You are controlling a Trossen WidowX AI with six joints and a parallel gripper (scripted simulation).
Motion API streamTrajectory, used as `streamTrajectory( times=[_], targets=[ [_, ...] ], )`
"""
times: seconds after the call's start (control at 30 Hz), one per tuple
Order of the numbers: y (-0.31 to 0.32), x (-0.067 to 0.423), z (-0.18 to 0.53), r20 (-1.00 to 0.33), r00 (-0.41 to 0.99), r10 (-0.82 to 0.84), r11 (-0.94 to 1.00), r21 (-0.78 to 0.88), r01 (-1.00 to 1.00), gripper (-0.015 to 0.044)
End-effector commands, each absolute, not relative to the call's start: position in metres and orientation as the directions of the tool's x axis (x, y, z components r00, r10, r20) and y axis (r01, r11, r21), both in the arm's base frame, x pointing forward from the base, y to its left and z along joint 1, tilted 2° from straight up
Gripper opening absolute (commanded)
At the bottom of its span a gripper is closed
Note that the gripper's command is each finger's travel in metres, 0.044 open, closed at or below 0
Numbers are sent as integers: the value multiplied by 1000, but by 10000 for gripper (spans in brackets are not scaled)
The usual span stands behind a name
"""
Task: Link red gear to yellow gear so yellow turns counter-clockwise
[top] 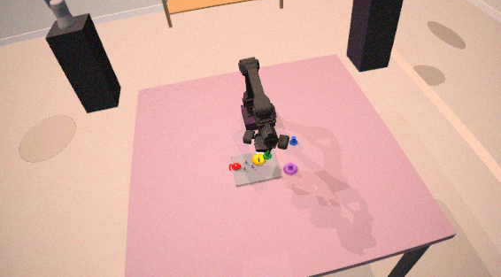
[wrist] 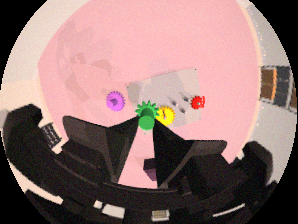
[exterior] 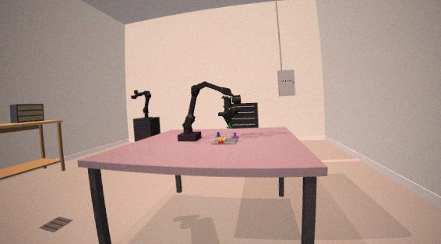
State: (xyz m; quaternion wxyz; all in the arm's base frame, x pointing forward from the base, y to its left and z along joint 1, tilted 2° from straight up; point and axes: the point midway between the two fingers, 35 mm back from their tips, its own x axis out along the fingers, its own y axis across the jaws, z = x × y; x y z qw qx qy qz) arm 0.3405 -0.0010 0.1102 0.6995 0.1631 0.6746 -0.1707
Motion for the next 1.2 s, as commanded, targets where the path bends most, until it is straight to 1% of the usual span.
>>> streamTrajectory(
  times=[0.0, 1.17],
  targets=[
    [-14, 340, 106, -999, 32, -22, 889, -5, 457, 0],
    [-101, 323, 82, -999, 30, -36, 886, -18, 464, 0]
  ],
)
